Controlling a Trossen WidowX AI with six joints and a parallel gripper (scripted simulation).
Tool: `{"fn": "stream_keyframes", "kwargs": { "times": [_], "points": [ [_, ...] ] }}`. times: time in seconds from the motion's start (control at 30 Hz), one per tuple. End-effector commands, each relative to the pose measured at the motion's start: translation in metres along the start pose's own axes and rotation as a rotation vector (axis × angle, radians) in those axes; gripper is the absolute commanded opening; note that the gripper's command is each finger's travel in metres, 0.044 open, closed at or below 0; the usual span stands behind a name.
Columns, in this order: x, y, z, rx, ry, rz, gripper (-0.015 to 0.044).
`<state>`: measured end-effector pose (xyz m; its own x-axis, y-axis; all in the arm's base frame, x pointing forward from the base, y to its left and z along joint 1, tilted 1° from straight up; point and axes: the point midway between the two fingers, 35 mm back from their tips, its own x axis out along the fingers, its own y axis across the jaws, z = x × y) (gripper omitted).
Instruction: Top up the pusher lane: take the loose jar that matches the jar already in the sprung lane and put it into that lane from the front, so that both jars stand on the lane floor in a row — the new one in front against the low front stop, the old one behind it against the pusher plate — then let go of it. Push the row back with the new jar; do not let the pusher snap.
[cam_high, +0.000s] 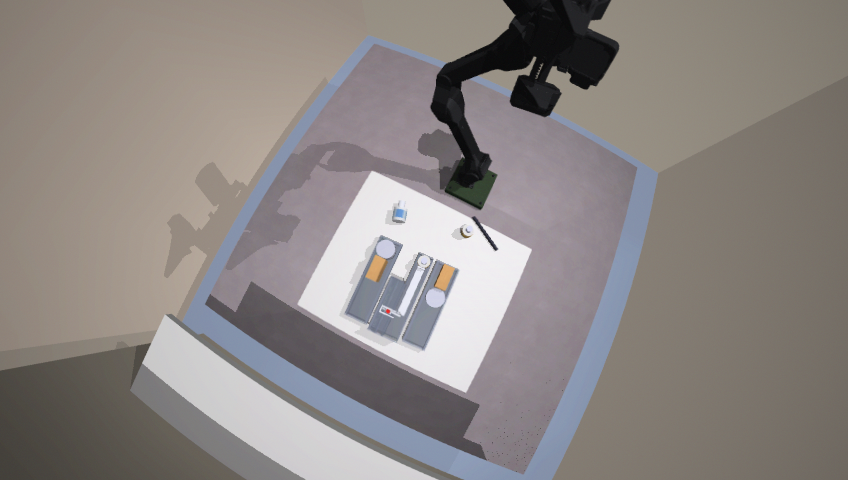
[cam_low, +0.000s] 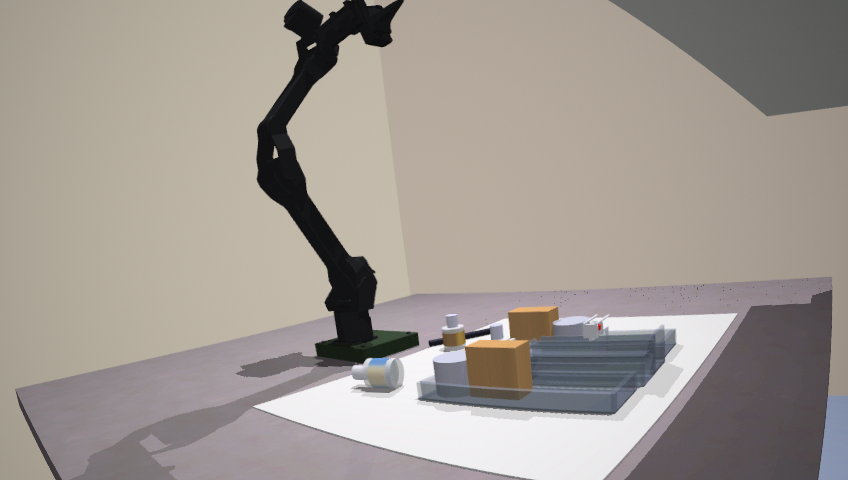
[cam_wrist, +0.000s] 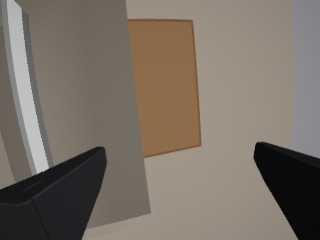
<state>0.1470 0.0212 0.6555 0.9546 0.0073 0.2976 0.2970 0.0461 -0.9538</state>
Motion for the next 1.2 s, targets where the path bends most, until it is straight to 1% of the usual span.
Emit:
{"fn": "stream_keyframes", "kwargs": {
  "times": [0.0,0.03,0.17,0.27,0.43,0.57,0.73,0.9,1.03,1.17],
  "points": [
    [0.000,0.000,0.002,0.001,-0.001,-0.002,0.0426],
    [0.001,0.002,0.008,0.003,-0.006,-0.008,0.0440],
    [0.008,0.023,0.051,0.025,-0.054,-0.029,0.0440],
    [0.016,0.048,0.082,0.049,-0.101,-0.008,0.0440],
    [0.032,0.109,0.123,0.106,-0.167,0.104,0.0440],
    [0.042,0.160,0.140,0.162,-0.185,0.228,0.0440],
    [0.049,0.224,0.146,0.251,-0.160,0.402,0.0440],
    [0.048,0.293,0.140,0.369,-0.073,0.604,0.0440],
    [0.040,0.349,0.125,0.476,0.053,0.776,0.0440],
    [0.025,0.402,0.101,0.597,0.238,0.949,0.0440]
  ]
}}
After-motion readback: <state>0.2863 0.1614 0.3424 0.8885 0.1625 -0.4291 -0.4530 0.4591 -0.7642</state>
